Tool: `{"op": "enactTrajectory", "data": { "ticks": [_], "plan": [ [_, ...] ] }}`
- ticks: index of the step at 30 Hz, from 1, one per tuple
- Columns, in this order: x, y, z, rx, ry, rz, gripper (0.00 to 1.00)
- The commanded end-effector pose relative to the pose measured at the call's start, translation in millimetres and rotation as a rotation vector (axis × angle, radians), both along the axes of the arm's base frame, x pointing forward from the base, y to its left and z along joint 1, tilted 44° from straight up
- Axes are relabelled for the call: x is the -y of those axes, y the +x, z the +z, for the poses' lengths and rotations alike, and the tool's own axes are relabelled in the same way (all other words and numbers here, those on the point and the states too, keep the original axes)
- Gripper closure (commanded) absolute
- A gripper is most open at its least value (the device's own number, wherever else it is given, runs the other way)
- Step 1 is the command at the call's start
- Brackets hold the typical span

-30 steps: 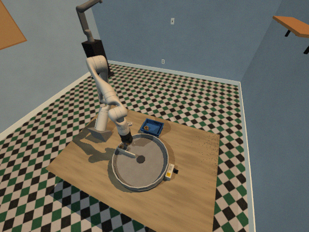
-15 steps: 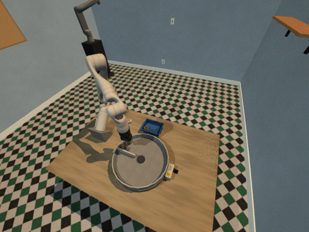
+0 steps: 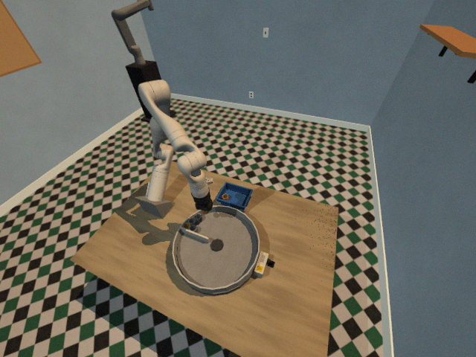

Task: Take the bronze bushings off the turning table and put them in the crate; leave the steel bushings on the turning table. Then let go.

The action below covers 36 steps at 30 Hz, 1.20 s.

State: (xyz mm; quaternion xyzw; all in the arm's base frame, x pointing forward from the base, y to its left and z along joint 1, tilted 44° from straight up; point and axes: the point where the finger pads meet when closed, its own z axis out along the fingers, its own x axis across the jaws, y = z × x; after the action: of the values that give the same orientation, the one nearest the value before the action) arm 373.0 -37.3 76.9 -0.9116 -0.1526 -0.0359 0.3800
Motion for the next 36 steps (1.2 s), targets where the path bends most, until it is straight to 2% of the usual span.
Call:
{"op": "enactTrajectory", "data": {
  "ticks": [1, 8, 13, 25, 30, 36],
  "plan": [
    [0.1, 1.0, 1.7, 0.005, -0.01, 0.006, 1.0],
    [0.1, 1.0, 1.7, 0.005, -0.01, 0.006, 1.0],
    [-36.6, 23.5, 35.8, 0.004, -0.009, 0.006, 1.0],
    [-36.6, 23.5, 35.8, 0.004, -0.009, 0.006, 1.0],
    [-73.2, 46.0, 69.9, 0.004, -0.009, 0.005, 1.0],
    [-73.2, 46.0, 69.9, 0.004, -0.009, 0.005, 1.0]
  ]
}}
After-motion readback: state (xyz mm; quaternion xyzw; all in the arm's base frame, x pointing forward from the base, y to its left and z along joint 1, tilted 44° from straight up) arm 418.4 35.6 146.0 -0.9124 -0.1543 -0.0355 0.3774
